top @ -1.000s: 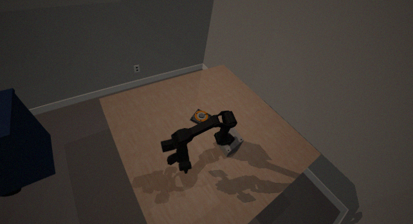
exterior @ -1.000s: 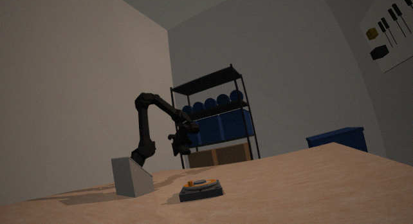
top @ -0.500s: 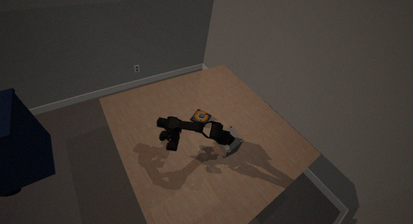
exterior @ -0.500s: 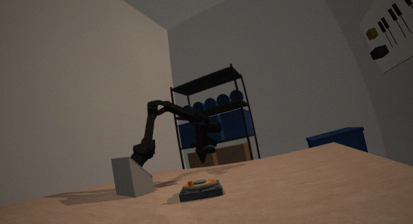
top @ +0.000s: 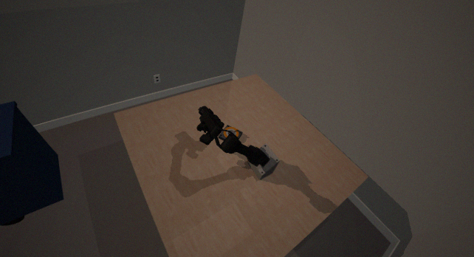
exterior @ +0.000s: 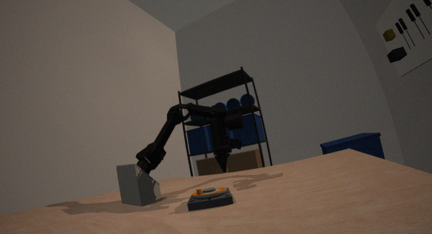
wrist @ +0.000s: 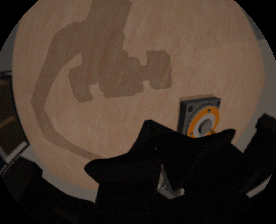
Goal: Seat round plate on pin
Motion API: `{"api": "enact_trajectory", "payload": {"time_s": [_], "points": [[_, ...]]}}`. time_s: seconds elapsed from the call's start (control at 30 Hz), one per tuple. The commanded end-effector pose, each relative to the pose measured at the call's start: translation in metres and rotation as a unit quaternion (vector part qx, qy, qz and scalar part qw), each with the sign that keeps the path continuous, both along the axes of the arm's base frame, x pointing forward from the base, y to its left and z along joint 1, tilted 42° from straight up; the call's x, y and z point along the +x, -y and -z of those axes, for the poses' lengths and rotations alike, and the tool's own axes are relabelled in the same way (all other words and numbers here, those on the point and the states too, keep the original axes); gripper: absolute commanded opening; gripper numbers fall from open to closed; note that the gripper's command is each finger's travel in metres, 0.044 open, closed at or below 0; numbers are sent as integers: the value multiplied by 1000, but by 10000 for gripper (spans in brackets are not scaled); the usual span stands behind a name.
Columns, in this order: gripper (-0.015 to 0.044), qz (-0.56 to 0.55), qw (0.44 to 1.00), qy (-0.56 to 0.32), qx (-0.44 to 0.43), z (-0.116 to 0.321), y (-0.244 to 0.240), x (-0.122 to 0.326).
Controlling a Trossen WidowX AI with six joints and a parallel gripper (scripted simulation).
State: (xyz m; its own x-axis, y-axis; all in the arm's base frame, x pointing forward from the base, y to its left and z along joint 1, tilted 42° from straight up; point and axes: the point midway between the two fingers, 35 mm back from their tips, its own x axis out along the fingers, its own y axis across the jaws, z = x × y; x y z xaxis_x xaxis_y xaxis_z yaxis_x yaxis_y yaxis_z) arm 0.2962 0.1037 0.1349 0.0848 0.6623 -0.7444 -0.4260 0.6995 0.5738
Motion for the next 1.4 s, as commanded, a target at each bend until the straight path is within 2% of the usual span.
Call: {"api": "enact_trajectory", "payload": {"time_s": [0.0, 0.23, 0.43, 0.63, 0.9, 1.37], "points": [[0, 47, 998, -42, -9, 33, 45, 9], [0, 144, 983, -115, -4, 96, 136, 1], [0, 185, 971, -153, 22, 124, 172, -19], [0, 187, 970, -154, 23, 127, 170, -21], [0, 187, 970, -154, 24, 159, 142, -17], [0, 187, 970, -154, 24, 162, 145, -6]]}}
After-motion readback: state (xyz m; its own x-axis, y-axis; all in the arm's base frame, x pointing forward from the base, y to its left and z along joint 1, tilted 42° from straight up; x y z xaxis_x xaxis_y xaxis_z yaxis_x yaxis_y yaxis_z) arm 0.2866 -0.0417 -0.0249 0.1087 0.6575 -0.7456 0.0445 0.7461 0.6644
